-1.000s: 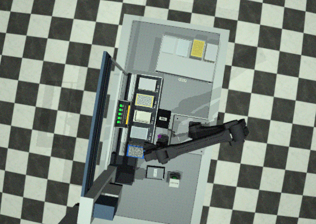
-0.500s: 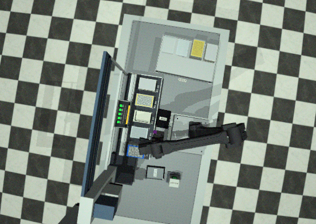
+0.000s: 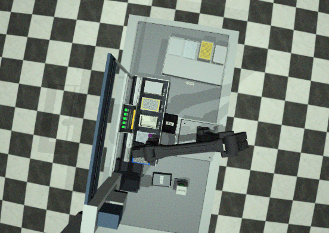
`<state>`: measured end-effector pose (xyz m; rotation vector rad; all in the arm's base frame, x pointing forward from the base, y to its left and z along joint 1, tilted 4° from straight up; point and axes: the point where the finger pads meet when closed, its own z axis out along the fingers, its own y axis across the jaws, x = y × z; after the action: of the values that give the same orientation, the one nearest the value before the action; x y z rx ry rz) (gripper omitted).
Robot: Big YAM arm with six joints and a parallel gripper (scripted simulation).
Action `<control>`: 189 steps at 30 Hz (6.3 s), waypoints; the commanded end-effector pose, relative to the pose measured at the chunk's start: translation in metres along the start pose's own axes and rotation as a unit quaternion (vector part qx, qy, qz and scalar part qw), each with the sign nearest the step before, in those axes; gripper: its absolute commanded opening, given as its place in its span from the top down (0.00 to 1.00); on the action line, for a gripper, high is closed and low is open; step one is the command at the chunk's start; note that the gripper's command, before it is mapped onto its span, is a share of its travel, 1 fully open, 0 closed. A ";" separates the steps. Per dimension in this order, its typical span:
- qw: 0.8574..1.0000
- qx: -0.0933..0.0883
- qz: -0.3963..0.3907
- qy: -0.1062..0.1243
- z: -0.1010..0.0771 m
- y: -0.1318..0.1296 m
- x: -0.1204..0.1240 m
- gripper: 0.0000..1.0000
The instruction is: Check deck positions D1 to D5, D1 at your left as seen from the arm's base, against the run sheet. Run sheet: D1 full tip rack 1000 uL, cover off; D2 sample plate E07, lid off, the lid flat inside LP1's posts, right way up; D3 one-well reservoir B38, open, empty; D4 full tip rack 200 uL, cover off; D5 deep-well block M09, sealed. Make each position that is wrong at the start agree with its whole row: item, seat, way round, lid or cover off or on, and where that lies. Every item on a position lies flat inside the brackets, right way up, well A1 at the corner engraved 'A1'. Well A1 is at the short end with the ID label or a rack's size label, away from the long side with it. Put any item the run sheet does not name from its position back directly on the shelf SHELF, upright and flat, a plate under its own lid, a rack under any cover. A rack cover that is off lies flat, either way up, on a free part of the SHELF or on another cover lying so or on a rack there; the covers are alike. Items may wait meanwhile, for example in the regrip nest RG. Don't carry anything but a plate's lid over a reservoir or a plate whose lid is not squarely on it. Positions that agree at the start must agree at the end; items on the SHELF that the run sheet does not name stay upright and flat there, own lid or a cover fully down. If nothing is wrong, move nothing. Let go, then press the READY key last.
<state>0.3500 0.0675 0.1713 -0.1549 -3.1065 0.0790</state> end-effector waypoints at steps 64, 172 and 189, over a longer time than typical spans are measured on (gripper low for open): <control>1.000 0.000 -0.005 -0.004 0.053 -0.001 -0.081 0.00; 1.000 -0.004 -0.005 -0.018 0.174 0.005 -0.089 1.00; 1.000 -0.004 -0.005 -0.018 0.174 0.005 -0.089 1.00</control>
<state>0.4164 0.0530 -0.0183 -0.1369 -3.0969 0.0810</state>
